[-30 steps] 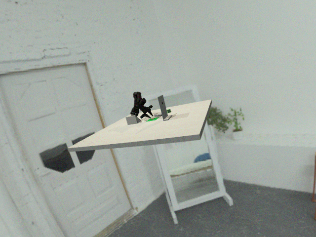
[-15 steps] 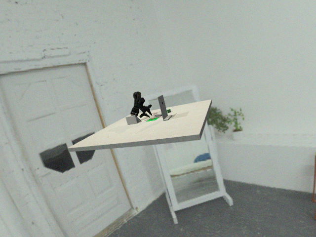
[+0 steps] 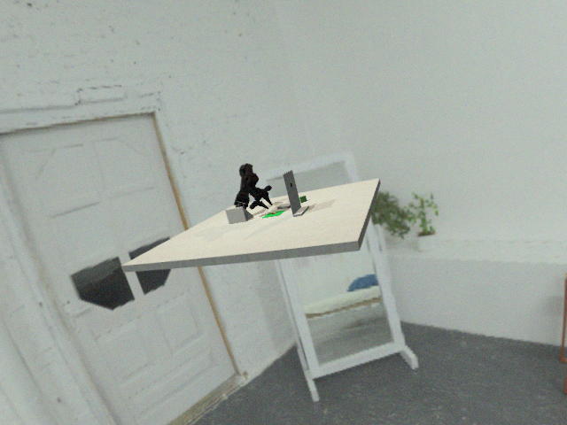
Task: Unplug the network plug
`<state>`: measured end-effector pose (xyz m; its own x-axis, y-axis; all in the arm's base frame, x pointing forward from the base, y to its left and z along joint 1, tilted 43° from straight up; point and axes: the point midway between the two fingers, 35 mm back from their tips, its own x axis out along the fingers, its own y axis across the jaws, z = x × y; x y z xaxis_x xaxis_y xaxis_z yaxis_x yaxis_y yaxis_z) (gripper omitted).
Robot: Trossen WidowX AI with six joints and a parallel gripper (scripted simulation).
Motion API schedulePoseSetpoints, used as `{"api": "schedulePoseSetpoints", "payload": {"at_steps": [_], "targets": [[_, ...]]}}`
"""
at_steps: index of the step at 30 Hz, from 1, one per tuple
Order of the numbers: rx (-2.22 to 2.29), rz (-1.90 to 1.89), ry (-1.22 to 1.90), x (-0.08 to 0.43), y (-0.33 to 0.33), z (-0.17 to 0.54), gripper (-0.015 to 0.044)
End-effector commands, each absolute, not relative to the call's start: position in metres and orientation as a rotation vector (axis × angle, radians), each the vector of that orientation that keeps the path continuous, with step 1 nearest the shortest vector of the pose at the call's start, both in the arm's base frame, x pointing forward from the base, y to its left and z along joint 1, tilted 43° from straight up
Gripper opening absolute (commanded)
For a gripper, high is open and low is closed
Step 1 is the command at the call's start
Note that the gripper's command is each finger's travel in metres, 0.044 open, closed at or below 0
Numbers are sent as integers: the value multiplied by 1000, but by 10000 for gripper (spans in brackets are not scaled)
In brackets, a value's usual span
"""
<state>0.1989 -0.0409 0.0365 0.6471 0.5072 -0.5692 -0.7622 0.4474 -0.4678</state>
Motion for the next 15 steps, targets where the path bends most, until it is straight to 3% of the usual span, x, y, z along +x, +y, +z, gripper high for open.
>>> {"api": "schedulePoseSetpoints", "payload": {"at_steps": [1,15], "targets": [[-775,807,367,200,-46,42,156],[-776,808,370,198,-58,53,156]]}}
